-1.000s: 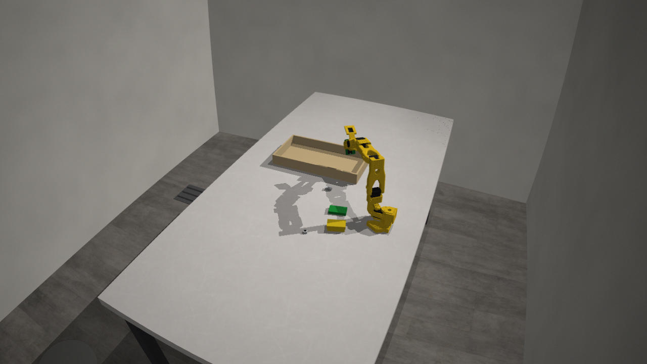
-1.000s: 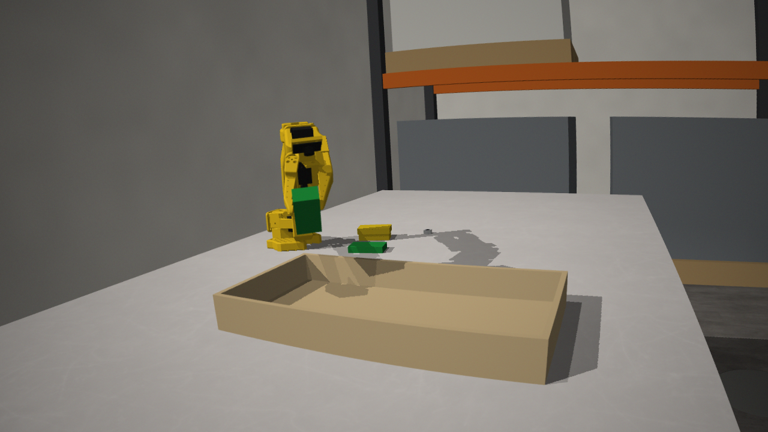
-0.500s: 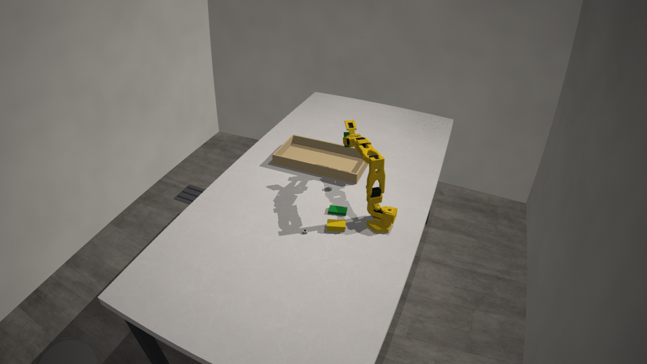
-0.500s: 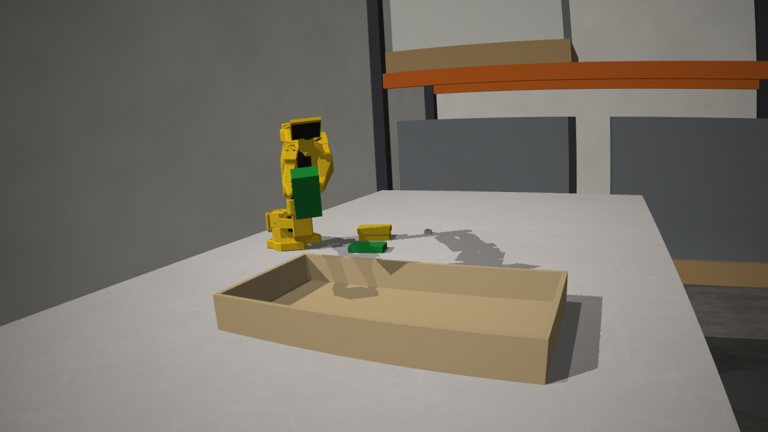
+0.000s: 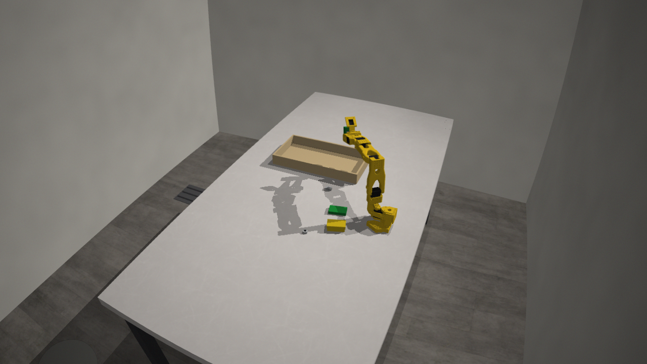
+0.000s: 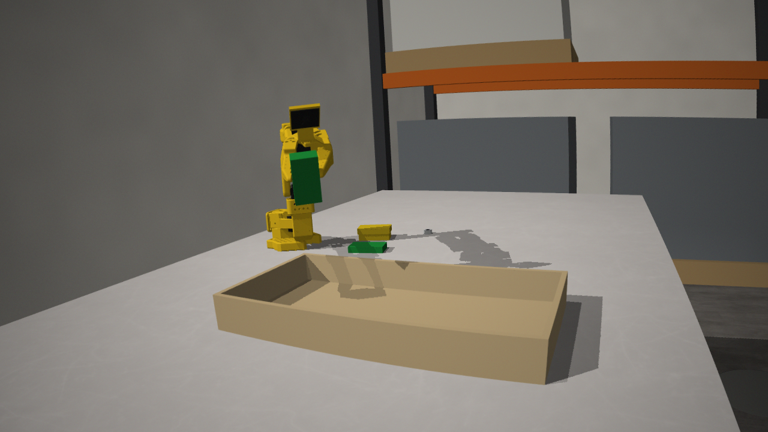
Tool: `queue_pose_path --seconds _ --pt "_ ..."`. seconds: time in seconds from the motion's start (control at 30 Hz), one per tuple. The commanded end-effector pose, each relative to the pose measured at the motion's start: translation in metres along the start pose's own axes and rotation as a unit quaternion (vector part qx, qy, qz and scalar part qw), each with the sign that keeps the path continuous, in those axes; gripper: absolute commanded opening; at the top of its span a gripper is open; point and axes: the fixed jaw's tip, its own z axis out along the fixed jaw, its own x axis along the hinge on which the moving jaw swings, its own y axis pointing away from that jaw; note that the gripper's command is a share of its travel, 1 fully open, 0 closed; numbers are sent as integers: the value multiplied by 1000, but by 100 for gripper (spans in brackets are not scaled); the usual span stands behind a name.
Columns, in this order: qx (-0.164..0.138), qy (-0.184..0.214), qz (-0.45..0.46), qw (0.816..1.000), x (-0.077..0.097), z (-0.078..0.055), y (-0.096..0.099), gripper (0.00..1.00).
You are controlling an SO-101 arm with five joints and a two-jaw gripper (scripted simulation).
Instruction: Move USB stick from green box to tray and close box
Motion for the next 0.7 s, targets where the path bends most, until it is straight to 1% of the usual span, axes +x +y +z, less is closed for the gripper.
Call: queue_pose_path --seconds 0.0,0.33,0.67 --pt "2 -39 3 999 -18 -4 -2 20" --pt "0 -63 3 998 -26 -5 -2 20" --pt "0 -71 3 997 -28 -5 -2 20"
